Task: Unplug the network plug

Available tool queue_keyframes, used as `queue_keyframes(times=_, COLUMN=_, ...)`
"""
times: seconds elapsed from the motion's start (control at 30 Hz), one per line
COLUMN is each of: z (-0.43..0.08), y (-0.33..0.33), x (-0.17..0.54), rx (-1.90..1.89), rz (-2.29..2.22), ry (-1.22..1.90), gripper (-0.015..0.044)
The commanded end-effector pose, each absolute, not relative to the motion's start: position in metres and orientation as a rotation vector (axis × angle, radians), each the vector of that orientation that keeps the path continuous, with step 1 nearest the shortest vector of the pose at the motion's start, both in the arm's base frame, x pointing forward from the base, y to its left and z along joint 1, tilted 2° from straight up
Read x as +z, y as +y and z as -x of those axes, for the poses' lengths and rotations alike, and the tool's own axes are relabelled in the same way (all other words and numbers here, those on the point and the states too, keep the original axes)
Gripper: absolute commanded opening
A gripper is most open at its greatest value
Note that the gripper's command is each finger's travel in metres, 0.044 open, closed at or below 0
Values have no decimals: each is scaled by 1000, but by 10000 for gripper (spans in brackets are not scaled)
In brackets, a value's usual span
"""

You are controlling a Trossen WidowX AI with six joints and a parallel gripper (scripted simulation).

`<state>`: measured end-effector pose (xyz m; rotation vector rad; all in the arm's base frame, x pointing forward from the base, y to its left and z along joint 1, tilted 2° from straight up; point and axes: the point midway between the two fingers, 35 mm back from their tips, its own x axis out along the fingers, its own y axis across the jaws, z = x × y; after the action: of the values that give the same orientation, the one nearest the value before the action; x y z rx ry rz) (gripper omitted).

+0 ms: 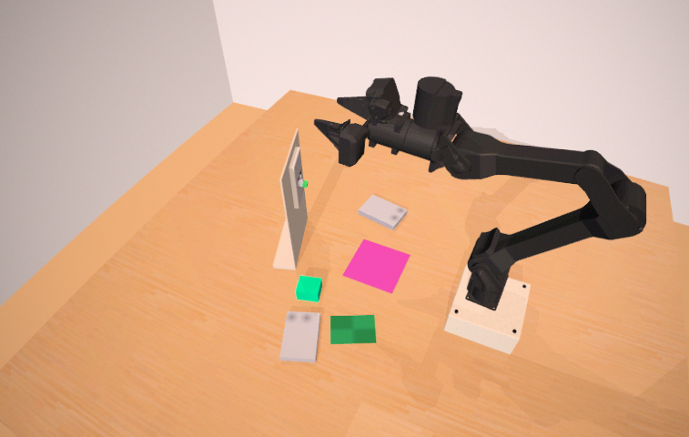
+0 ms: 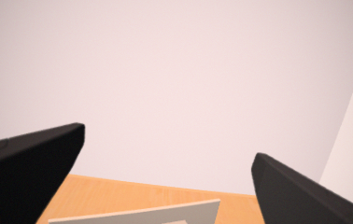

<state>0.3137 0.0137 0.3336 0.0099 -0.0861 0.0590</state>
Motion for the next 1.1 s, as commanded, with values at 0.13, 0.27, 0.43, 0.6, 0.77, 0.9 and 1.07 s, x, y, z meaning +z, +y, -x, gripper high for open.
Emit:
queue_keyframes(times=0.13, z=-325, y=11, x=322, rx=109, rz=-116, ry=-78, gripper=269)
queue_keyframes(times=0.27, z=-336, y=7, x=307, rx=165, rz=-239, ry=-60, gripper=164)
queue_keyframes(times=0.43, z=-346, y=0, x=287, rx=230, rz=-388, ry=-28, gripper=156)
queue_keyframes(times=0.6, z=-351, y=-9, x=266, rx=291, rz=-538, ry=14, gripper=156)
queue_keyframes(times=0.77, z=-352, y=-19, x=245, rx=344, rz=-687, ry=70, gripper=156)
queue_keyframes(times=0.9, z=-349, y=-28, x=227, rx=381, rz=-807, ry=122, gripper=156)
queue_keyframes(times=1.07, z=-341, y=-37, x=205, rx=427, rz=-961, ry=194, gripper=156)
